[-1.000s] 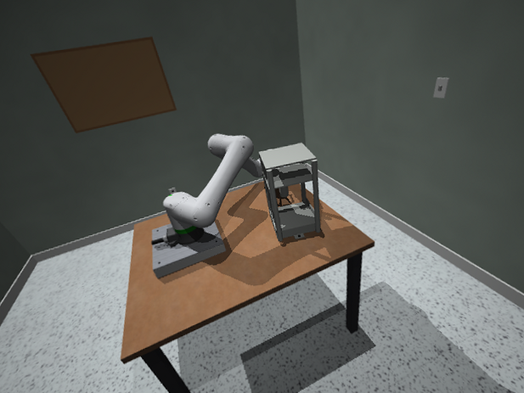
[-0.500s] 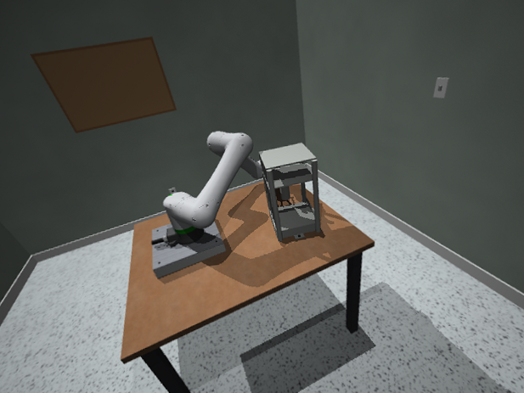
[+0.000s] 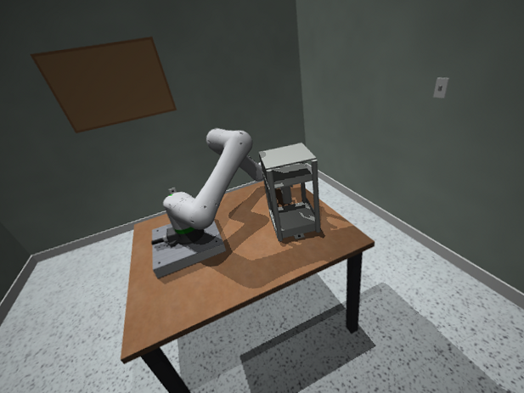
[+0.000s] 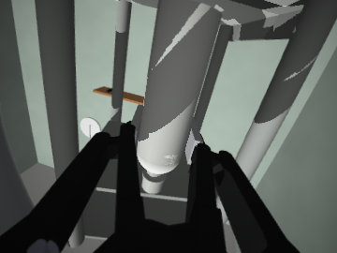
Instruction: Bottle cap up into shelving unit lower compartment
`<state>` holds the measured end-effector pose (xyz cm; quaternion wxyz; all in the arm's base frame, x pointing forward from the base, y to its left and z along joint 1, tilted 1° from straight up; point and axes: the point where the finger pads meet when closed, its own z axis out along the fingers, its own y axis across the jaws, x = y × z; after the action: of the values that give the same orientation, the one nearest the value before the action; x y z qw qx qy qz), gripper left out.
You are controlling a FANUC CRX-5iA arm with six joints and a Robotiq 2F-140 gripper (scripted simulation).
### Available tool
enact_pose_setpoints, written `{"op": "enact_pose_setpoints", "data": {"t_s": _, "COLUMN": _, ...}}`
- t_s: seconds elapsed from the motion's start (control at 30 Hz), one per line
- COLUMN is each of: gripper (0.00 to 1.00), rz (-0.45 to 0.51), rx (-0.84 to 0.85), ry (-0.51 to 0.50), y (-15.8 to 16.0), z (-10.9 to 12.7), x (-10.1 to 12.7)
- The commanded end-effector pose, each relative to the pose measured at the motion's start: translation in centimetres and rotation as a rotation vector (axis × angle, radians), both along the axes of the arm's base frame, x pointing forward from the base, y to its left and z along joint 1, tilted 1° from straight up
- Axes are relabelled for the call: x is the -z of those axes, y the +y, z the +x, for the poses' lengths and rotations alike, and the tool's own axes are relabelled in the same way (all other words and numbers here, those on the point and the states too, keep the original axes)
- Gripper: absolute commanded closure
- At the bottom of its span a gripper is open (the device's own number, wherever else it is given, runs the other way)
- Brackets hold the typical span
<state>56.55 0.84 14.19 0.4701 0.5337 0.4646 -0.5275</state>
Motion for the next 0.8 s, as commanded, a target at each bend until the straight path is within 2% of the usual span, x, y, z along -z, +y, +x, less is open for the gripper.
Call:
{"op": "enact_pose_setpoints", "data": {"t_s": 0.0, "gripper": 1.00, "rz": 0.000, "rx": 0.000, "ry": -0.001, "y": -0.8, "z": -0.1, "x": 0.0}}
{"op": "enact_pose_setpoints", "data": {"t_s": 0.77, "gripper": 1.00, "rz": 0.000, "rx": 0.000, "ry": -0.001, "y": -4.1, "z": -0.5, "x": 0.0}}
